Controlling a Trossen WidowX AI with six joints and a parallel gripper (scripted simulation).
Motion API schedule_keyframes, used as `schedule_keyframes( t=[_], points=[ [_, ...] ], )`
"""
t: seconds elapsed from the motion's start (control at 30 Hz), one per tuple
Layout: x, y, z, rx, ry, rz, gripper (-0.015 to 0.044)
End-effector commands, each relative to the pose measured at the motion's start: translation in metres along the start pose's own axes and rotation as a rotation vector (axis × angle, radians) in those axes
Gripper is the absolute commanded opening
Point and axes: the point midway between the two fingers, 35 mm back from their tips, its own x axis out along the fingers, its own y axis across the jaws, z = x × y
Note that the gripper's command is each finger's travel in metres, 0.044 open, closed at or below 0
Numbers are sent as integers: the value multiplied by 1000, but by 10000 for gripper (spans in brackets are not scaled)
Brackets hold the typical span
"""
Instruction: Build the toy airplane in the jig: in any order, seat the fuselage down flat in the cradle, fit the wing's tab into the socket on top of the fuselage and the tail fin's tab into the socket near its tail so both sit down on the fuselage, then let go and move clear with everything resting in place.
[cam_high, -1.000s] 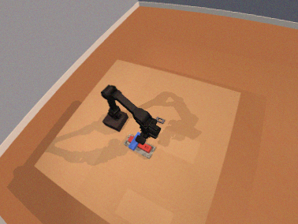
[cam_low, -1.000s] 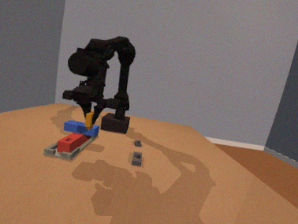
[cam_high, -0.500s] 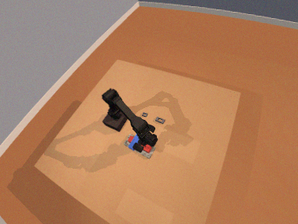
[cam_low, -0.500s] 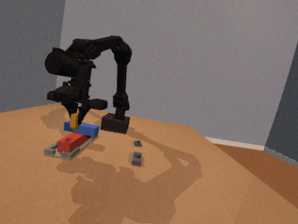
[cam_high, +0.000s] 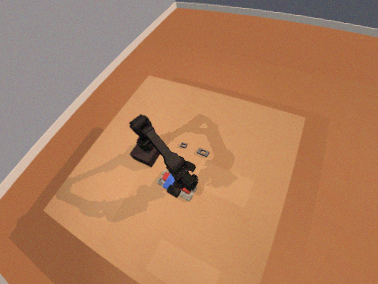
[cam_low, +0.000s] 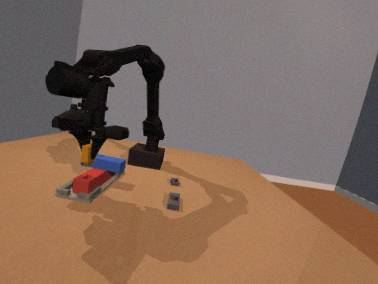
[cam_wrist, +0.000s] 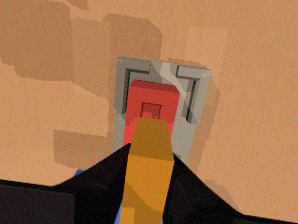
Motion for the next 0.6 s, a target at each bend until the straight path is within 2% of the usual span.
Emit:
schedule_keyframes(
  t=[0.0,0.57],
  points=[
    [1,0,1,-5,-2,3,65],
    [11,0,2,-5,-2,3,65]
  ],
)
